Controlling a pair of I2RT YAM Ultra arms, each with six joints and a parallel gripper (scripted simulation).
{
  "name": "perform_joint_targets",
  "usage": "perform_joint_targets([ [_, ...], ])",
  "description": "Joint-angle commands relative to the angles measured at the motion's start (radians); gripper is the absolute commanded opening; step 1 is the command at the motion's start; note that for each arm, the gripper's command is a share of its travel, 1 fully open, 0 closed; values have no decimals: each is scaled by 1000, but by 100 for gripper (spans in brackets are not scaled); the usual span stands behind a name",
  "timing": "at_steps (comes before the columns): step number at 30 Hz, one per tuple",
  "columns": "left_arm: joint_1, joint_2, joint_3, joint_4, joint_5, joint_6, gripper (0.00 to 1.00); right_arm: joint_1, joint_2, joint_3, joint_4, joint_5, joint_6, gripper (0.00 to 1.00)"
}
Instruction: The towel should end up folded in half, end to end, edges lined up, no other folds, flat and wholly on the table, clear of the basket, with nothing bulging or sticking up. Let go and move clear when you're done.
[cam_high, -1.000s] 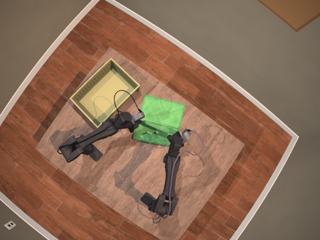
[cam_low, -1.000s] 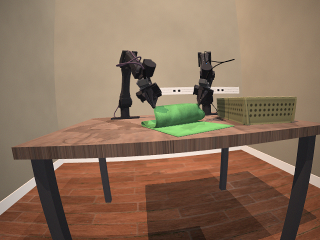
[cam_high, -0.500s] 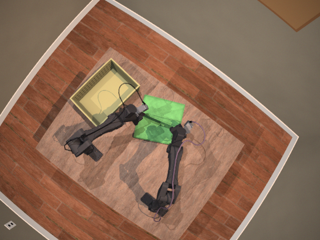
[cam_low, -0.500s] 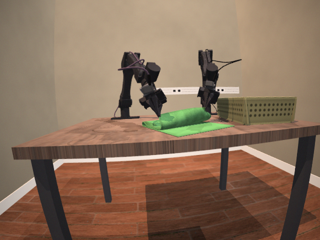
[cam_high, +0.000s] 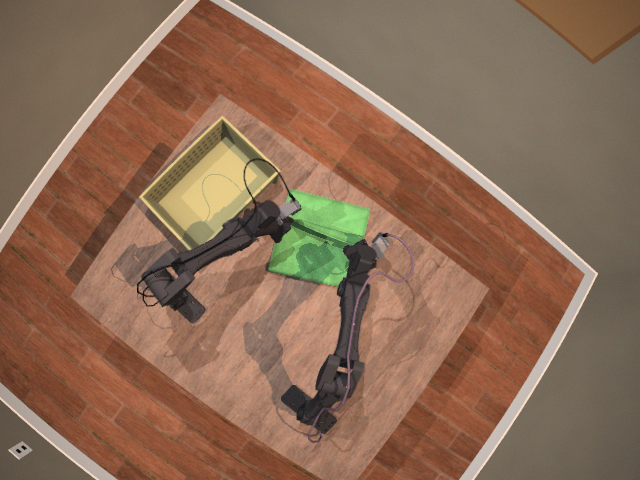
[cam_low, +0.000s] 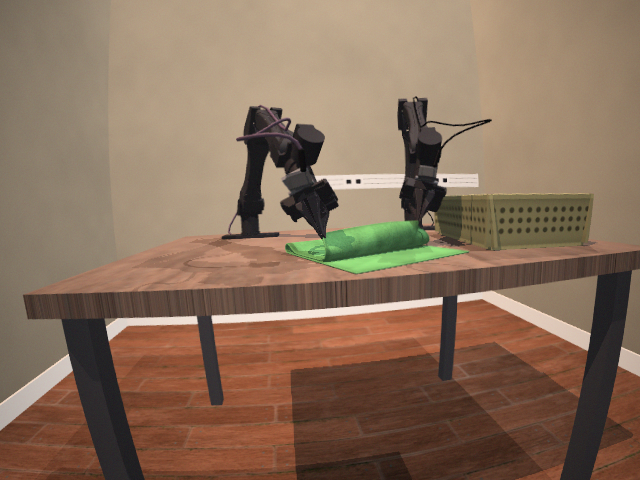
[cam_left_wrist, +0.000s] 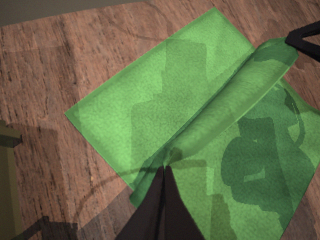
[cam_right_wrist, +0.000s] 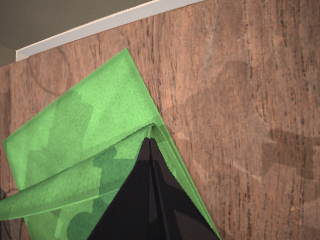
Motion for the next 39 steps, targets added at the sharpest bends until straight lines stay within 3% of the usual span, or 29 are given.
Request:
perform_joint_targets([
  [1,24,29,70,-13,11,21,0,-16,18,77,31,22,15,0],
  [5,14,-4,74,-15,7,21,0,-16,-14,83,23,23,12,0],
  [6,40,72,122,-37,20,48,0,-13,65,141,-9,37,21,0],
  [10,46,109,147,-28,21,58,0,-14,109,193,-19,42,26,0],
  [17,43,133,182,-51,-15,49,0,-16,106,231,-9,37,-1,0],
  [18,55,177,203,-63,-21,63,0,-15,173,281,-54,33,3,0],
  [23,53,144,208,-66,-22,63,0,-15,141,291,-63,34,3,0],
  [24,58,195,220,-64,-43,34,0,-17,203,317,-43,10,-2,0],
  [27,57,197,222,-66,-44,34,0,-17,210,329,-56,14,-1,0],
  [28,86,239,282,-83,-29,56,0,-16,281,432,-88,-2,-10,0],
  [31,85,247,293,-90,-29,54,0,-15,303,479,-121,7,-10,0],
  [32,106,279,338,-101,0,72,19,21,258,460,-123,25,24,4],
  [37,105,286,349,-109,-2,72,19,21,258,461,-125,25,25,4],
  [38,122,315,395,-125,10,85,70,30,263,470,-122,32,31,30],
  [39,122,316,397,-128,10,86,70,30,263,470,-123,32,31,30],
])
